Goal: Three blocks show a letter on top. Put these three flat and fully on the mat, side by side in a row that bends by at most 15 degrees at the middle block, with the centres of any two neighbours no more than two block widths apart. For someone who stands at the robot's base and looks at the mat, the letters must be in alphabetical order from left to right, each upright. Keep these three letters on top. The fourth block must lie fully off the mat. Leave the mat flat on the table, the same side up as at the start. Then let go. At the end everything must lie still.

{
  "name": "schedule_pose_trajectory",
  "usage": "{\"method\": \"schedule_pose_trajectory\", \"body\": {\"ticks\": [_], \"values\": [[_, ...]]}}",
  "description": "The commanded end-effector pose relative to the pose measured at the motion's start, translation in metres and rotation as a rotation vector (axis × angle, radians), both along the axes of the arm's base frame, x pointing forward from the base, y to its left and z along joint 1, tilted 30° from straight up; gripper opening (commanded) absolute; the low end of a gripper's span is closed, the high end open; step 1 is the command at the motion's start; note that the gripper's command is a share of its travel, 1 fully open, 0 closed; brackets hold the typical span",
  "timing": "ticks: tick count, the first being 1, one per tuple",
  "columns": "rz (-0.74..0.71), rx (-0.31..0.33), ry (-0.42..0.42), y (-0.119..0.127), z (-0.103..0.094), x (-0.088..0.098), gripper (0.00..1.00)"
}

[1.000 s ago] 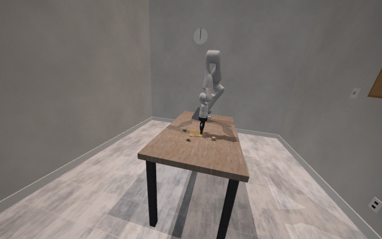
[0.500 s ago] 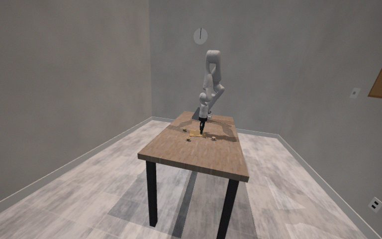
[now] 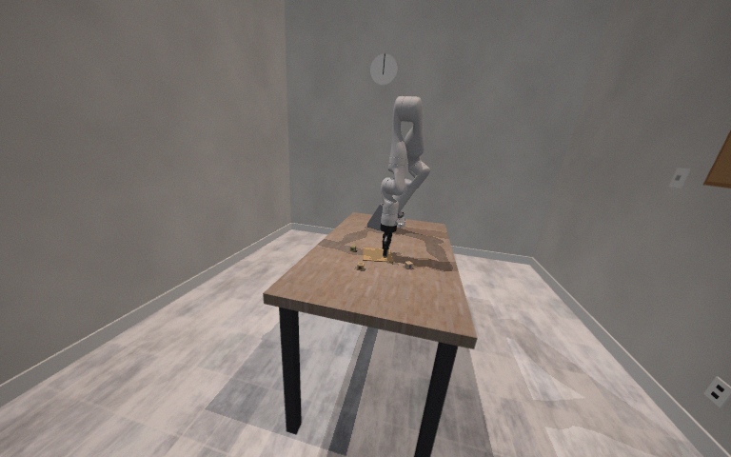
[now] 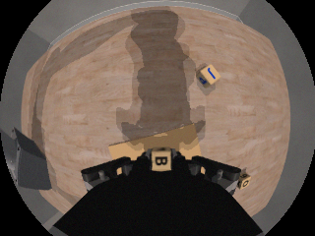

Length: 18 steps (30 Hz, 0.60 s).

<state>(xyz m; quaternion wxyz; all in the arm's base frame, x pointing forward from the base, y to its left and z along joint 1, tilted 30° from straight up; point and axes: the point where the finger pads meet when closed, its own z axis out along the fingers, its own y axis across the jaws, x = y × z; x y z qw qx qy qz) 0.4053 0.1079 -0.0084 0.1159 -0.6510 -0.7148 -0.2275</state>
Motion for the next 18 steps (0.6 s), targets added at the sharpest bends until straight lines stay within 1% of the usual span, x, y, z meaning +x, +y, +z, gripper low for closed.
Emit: {"method": "schedule_pose_trajectory", "body": {"ticks": [1,18], "values": [[0.0,0.0,0.0,0.0004,-0.0007,0.0001,0.21],[0.0,0.0,0.0,0.0013,-0.0022,0.0003,0.21]]}}
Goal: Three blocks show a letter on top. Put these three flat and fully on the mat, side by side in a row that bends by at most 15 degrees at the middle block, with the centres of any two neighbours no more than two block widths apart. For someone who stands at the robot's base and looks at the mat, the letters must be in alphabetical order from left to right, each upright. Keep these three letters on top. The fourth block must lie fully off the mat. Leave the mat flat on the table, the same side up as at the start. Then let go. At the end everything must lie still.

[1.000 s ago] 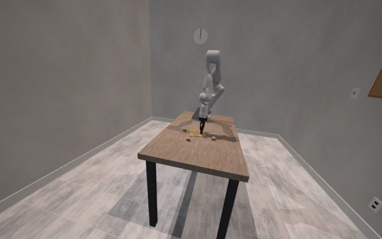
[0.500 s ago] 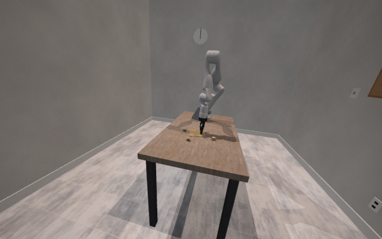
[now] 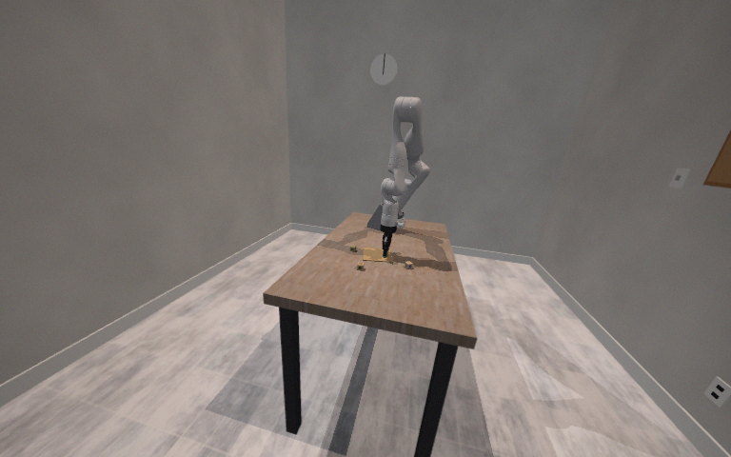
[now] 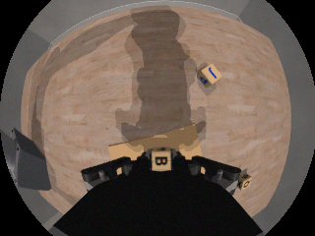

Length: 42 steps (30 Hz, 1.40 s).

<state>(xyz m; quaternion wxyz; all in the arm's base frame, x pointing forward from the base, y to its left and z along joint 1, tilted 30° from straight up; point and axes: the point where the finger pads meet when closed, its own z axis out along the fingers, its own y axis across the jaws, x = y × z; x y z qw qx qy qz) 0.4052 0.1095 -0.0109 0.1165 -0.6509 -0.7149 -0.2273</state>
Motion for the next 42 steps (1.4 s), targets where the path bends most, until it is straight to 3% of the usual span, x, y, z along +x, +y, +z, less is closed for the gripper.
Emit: {"method": "schedule_pose_trajectory", "body": {"ticks": [1,30,42], "values": [[-0.001,0.0,-0.001,-0.0004,0.0003,0.0004,0.21],[-0.001,0.0,-0.001,-0.0004,0.0003,0.0004,0.21],[-0.001,0.0,-0.001,-0.0004,0.0003,0.0004,0.37]]}}
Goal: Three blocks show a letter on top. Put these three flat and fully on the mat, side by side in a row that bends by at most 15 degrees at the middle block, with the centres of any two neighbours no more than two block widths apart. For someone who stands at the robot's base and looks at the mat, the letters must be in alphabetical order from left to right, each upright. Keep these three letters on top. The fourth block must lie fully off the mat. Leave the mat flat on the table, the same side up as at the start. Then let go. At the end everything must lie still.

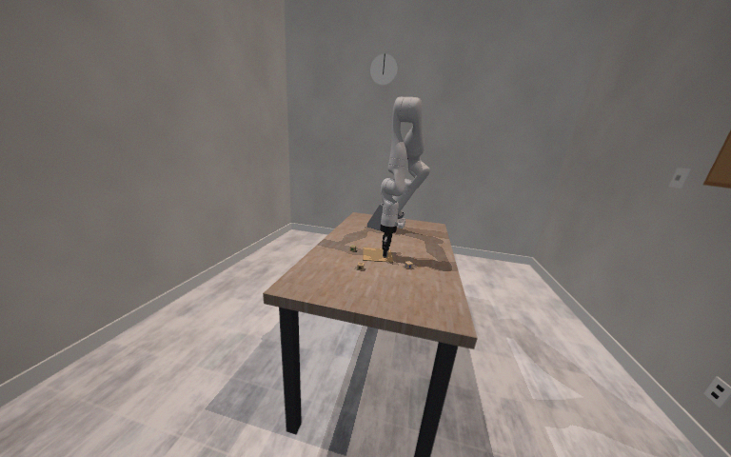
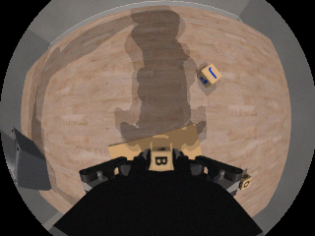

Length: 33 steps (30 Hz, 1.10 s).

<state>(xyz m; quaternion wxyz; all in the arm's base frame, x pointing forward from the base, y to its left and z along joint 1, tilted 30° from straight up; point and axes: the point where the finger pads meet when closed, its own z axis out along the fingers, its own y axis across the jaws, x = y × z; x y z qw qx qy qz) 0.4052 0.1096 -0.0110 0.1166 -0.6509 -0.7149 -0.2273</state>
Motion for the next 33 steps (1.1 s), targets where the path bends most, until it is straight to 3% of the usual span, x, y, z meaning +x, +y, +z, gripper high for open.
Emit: {"method": "schedule_pose_trajectory", "body": {"ticks": [1,3,18,33], "values": [[-0.001,0.0,-0.001,0.0,0.0,0.0,0.37],[-0.001,0.0,-0.001,0.0,0.0,0.0,0.41],[-0.001,0.0,-0.001,-0.002,0.004,0.0,0.41],[-0.001,0.0,-0.001,-0.031,0.056,-0.008,0.41]]}}
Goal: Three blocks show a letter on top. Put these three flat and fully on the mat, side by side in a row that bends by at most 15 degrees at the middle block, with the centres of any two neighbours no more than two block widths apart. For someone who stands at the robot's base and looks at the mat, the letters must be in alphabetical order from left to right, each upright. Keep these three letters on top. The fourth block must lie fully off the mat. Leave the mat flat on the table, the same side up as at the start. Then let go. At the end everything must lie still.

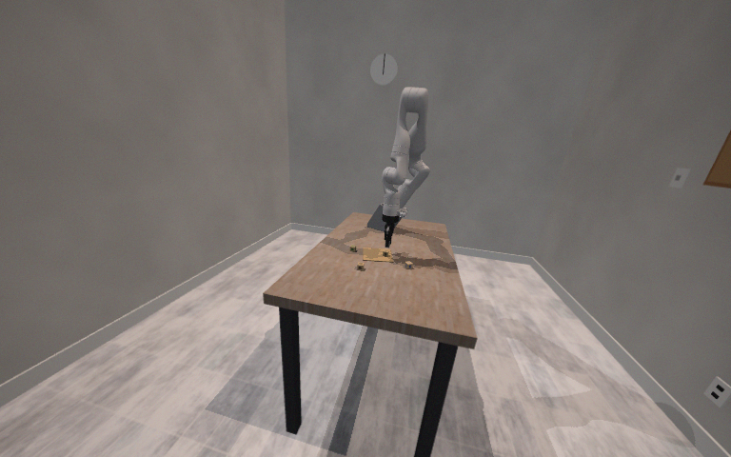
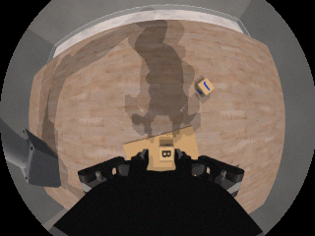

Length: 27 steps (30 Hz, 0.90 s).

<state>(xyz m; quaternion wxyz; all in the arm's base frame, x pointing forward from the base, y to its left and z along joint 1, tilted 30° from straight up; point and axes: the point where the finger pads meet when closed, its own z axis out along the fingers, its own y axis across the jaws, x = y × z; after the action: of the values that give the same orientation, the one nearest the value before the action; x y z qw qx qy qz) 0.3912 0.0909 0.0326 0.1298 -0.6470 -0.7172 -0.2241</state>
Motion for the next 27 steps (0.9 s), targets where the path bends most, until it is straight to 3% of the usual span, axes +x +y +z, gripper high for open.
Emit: {"method": "schedule_pose_trajectory", "body": {"ticks": [1,7,14,15,27], "values": [[-0.016,-0.013,-0.022,-0.014,0.016,0.005,0.41],[-0.016,-0.013,-0.022,-0.023,0.033,0.003,0.41],[-0.016,-0.013,-0.022,-0.025,0.035,0.003,0.41],[-0.016,-0.013,-0.022,-0.025,0.035,0.003,1.0],[-0.016,-0.013,-0.022,-0.025,0.035,0.003,1.0]]}}
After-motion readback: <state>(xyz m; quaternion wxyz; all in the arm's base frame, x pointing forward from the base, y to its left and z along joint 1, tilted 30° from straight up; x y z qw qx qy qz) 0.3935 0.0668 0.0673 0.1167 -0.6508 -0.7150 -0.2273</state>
